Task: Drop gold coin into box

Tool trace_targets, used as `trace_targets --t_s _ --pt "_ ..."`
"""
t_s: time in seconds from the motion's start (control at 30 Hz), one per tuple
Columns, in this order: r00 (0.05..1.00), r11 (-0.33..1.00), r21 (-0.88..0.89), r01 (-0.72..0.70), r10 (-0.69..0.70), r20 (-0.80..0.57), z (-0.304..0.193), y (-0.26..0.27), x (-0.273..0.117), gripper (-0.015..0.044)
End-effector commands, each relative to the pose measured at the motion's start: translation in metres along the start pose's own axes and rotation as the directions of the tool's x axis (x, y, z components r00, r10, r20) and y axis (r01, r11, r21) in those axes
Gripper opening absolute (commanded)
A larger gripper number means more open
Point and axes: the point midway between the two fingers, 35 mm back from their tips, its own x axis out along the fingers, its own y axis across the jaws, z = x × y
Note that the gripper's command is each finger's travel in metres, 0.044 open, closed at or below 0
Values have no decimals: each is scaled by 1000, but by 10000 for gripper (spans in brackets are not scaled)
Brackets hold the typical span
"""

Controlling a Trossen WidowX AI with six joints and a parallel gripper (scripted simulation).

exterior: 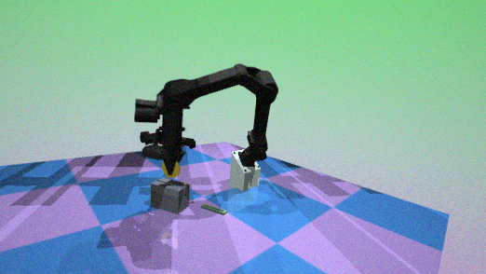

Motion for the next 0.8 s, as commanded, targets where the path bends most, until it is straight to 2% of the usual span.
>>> trace_targets --t_s 0.0,0.77 --pt "1000 1000 -2 0 0 0 0 0 1 0" --pt "1000 1000 0 0 0 0 0 0 14 0"
